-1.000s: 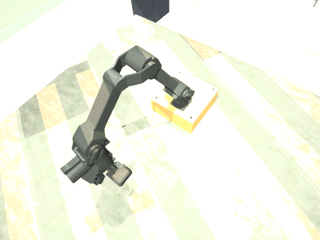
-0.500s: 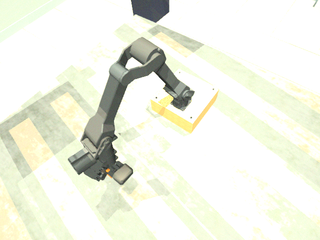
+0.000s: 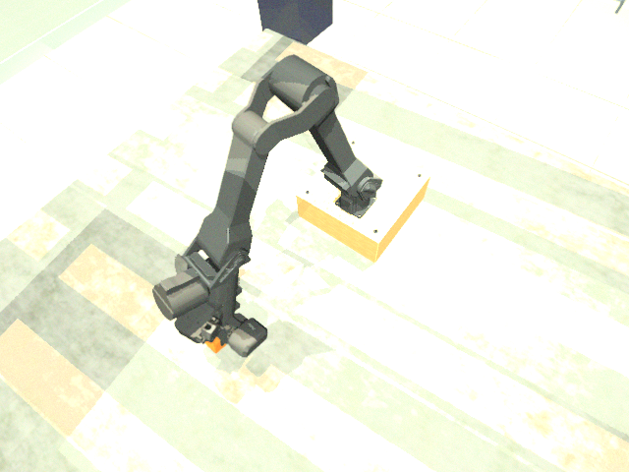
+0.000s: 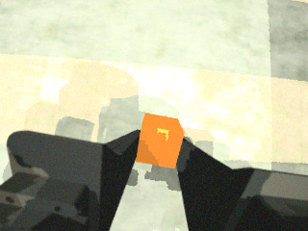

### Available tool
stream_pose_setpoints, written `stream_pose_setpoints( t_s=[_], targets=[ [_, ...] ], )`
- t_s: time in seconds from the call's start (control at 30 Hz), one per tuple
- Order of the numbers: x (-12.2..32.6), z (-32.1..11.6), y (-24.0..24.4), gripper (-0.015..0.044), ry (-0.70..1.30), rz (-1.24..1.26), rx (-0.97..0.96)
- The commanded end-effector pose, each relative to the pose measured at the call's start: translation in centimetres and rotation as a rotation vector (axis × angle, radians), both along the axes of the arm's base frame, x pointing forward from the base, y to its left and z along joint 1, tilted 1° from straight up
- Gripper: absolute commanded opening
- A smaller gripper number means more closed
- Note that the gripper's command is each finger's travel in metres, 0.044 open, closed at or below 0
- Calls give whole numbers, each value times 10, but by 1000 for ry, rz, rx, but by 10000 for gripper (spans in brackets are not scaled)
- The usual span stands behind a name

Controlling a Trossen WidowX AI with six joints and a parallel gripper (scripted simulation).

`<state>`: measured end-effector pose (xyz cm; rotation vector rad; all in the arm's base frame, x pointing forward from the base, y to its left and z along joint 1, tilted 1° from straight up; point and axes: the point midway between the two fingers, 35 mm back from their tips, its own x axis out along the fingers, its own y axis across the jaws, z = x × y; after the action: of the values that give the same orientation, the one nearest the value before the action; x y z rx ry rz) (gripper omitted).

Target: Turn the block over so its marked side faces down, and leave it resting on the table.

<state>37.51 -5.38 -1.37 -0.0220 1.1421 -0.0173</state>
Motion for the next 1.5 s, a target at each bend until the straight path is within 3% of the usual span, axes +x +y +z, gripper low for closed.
stream_pose_setpoints(
  t_s=[0.0, 0.4, 1.47],
  targets=[
    [-1, 5, 1, 0, -84, 13, -2],
    [-2, 5, 1, 0, -131, 15, -4],
    [-1, -27, 0, 0, -589, 26, 0]
  ],
)
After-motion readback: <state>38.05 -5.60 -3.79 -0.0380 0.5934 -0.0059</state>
